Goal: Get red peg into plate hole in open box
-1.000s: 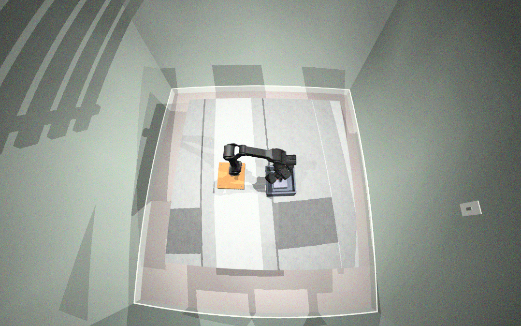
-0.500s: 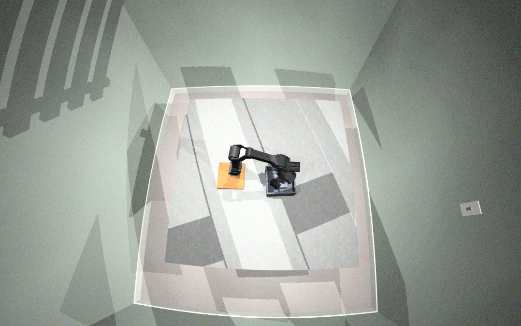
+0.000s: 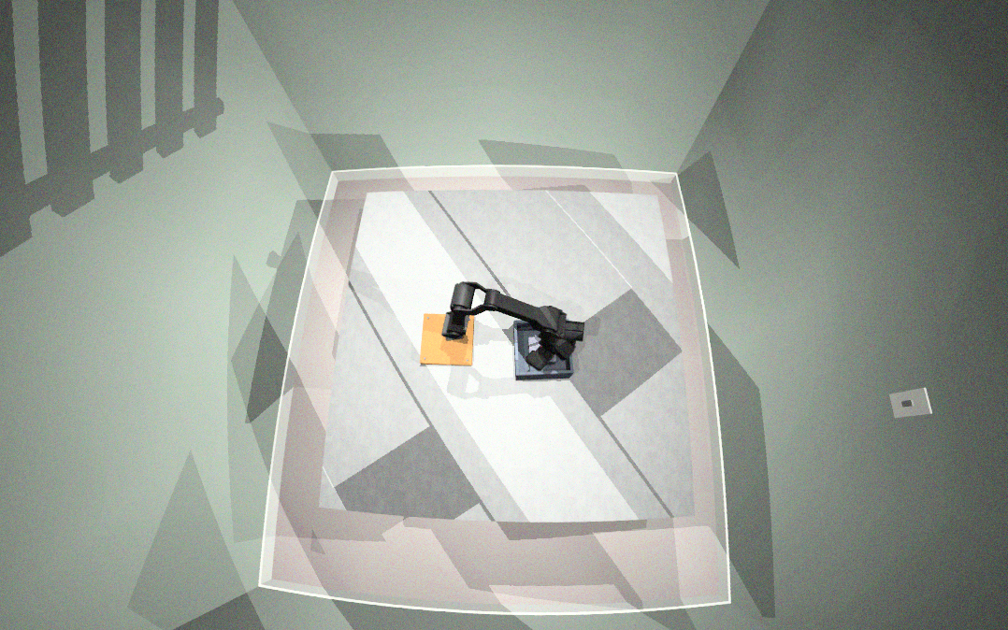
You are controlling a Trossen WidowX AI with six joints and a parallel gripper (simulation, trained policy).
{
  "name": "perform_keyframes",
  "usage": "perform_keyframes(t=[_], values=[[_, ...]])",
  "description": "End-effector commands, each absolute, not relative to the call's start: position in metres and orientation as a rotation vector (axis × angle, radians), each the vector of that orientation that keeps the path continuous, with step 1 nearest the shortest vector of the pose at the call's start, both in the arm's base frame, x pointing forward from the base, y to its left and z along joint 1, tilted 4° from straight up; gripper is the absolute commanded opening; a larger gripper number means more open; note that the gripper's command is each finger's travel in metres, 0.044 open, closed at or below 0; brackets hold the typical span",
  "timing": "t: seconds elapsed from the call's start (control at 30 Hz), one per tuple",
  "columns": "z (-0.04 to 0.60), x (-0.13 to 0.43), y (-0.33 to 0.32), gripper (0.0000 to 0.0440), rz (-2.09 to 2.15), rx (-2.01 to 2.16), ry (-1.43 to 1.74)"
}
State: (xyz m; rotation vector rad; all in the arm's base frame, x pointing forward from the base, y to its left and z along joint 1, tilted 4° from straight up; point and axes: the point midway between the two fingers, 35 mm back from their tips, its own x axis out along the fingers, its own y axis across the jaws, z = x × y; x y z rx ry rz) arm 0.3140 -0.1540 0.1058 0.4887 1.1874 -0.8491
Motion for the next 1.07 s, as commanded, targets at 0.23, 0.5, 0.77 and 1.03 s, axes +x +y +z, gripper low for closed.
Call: perform_keyframes(t=[0.23, 0.5, 0.77, 1.03], values=[[0.117, 0.331, -0.149, 0.0134, -0.787, 0.483, 1.241], [0.131, 0.342, -0.141, 0.014, -0.765, 0.5, 1.29], [0.147, 0.351, -0.134, 0.0145, -0.762, 0.519, 1.344], [0.163, 0.356, -0.125, 0.0147, -0.775, 0.54, 1.409]])
